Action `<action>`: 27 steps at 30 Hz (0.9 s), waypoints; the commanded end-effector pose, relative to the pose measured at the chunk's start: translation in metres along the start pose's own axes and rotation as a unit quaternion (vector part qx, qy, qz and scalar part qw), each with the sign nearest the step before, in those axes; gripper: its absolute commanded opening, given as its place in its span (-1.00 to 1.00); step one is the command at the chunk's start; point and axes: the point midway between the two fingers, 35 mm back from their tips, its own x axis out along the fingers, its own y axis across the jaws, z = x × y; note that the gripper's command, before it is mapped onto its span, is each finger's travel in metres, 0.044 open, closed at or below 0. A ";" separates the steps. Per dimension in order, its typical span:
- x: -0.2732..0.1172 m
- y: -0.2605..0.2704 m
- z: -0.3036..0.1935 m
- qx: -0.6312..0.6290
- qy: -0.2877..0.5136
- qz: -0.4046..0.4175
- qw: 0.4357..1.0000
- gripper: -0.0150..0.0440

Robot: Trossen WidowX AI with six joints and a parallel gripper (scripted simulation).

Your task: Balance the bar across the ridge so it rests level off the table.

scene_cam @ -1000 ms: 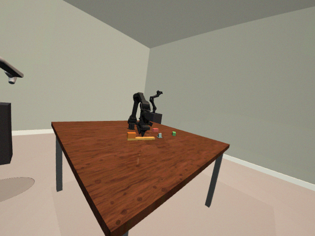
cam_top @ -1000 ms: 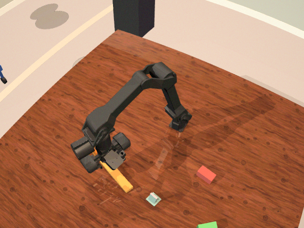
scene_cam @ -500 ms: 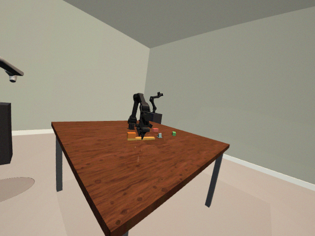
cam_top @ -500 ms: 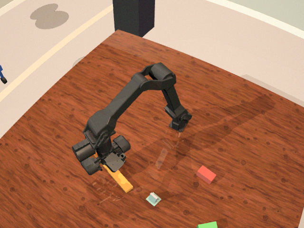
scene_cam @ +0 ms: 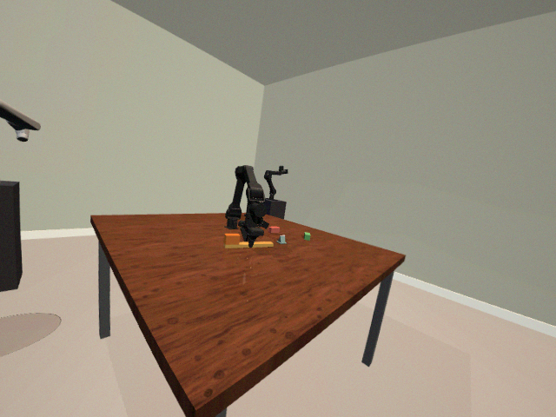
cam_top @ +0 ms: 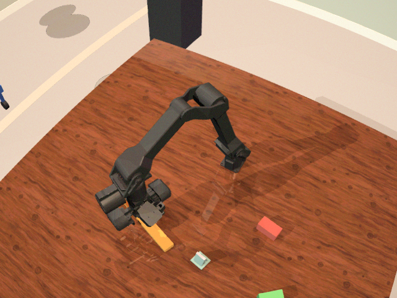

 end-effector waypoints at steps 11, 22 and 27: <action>0.000 0.000 0.000 0.000 0.000 0.000 1.000 0.02; -0.009 -0.001 0.000 0.000 0.000 0.000 1.000 -0.49; -0.021 -0.003 0.000 0.000 -0.001 0.000 1.000 -0.49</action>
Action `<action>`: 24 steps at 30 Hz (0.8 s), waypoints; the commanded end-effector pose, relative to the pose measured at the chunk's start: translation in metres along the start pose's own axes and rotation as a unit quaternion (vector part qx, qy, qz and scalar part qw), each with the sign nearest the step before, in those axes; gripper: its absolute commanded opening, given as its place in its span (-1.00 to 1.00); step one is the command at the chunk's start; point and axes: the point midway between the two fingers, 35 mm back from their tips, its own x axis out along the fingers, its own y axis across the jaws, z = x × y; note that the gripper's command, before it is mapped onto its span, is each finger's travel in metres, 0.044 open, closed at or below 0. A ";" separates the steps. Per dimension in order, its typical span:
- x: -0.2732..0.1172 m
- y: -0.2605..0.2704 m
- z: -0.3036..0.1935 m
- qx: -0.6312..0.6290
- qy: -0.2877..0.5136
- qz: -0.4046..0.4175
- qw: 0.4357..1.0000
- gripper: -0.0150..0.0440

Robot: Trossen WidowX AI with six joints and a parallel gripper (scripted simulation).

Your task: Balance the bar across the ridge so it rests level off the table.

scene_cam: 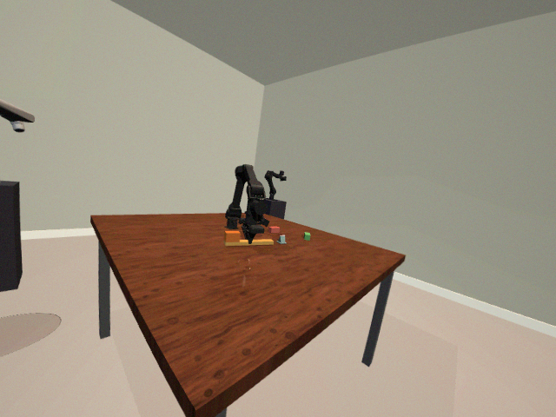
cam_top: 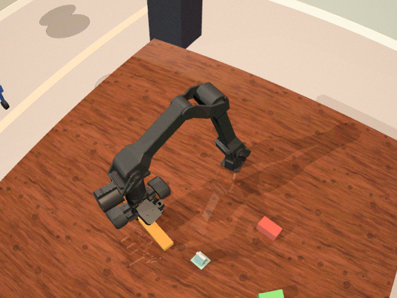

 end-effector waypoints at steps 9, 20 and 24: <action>-0.032 -0.003 0.000 -0.001 -0.001 -0.003 1.000 -0.49; -0.060 -0.001 0.000 -0.001 -0.002 -0.003 1.000 -0.49; -0.070 0.000 0.000 -0.001 -0.002 -0.003 1.000 -0.49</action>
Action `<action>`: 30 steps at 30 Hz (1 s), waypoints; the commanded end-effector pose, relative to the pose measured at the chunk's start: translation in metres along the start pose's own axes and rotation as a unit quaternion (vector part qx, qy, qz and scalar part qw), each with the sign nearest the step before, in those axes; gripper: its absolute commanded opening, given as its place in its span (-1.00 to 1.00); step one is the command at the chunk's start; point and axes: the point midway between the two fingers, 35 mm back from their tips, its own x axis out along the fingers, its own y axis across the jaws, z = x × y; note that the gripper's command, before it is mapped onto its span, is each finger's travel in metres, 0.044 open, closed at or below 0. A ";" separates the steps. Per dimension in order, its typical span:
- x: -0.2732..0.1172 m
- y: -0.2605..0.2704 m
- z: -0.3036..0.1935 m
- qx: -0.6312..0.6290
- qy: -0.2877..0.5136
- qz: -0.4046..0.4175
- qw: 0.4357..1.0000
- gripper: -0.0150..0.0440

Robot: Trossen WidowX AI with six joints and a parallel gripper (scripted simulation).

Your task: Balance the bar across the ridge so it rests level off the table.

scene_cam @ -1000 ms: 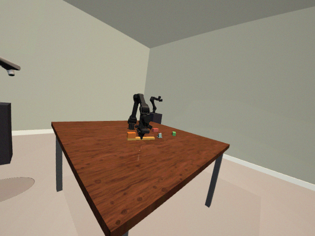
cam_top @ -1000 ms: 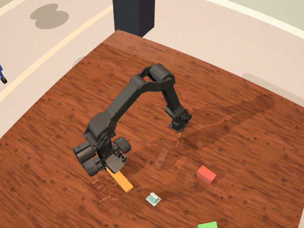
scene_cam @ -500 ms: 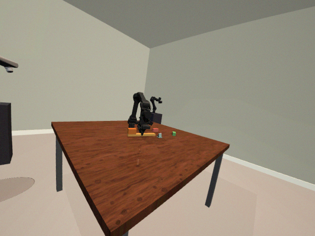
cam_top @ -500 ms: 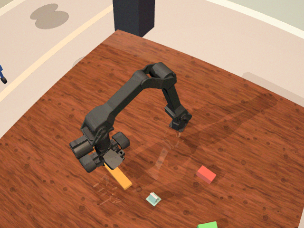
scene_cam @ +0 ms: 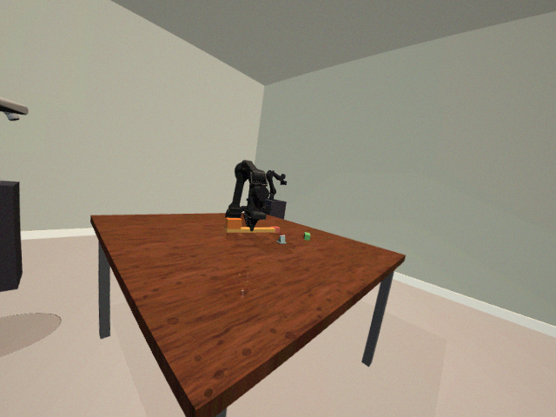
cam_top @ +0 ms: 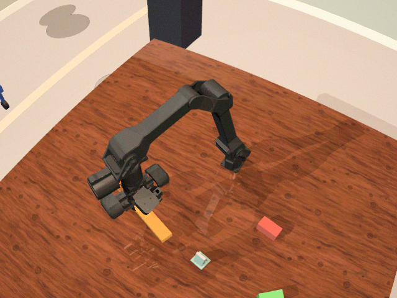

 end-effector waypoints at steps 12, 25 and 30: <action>-0.014 -0.003 0.032 0.094 -0.004 -0.002 0.996 -0.49; -0.016 -0.004 0.081 0.239 -0.006 -0.001 0.971 -0.49; -0.016 -0.004 0.099 0.294 -0.007 -0.001 0.956 -0.49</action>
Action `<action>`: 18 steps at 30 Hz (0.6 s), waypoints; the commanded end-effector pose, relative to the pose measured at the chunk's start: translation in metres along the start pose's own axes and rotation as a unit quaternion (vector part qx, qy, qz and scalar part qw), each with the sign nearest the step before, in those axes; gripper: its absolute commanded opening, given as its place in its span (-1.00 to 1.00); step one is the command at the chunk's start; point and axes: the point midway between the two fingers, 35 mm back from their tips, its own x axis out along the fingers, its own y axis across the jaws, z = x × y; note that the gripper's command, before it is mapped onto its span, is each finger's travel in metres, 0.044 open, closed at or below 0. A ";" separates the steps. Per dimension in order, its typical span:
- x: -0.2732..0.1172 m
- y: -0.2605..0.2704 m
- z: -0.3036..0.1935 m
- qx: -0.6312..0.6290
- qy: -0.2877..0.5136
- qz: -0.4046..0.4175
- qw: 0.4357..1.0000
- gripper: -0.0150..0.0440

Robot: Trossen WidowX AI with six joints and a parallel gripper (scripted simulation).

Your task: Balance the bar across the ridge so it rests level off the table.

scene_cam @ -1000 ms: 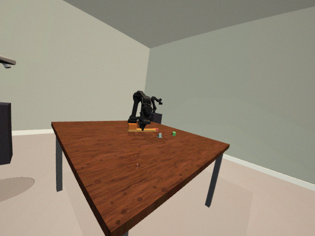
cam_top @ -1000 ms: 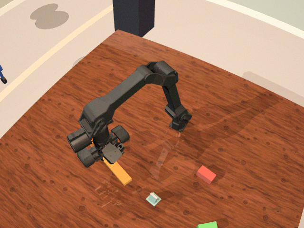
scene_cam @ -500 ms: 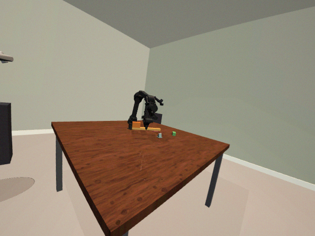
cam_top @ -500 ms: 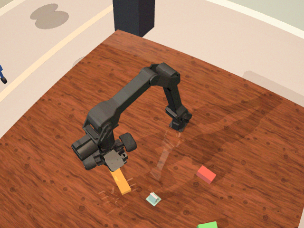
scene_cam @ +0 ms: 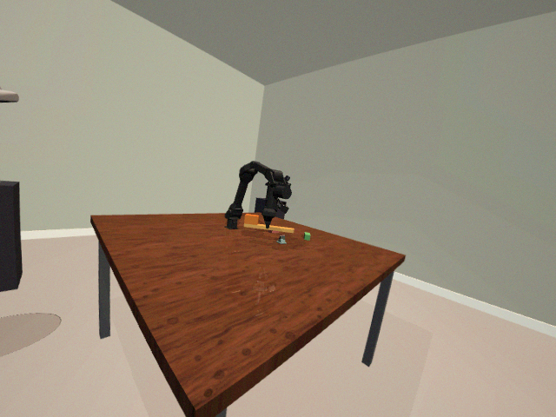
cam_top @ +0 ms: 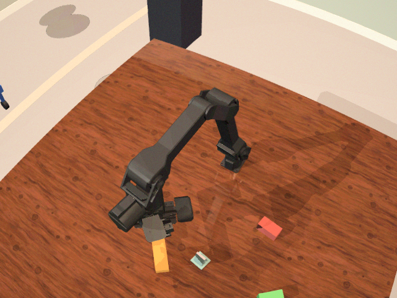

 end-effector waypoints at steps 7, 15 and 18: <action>-0.002 0.021 0.030 0.111 -0.002 0.002 0.994 -0.49; -0.003 0.040 0.053 0.206 -0.003 0.003 0.978 -0.49; -0.003 0.047 0.062 0.243 -0.003 0.004 0.970 -0.49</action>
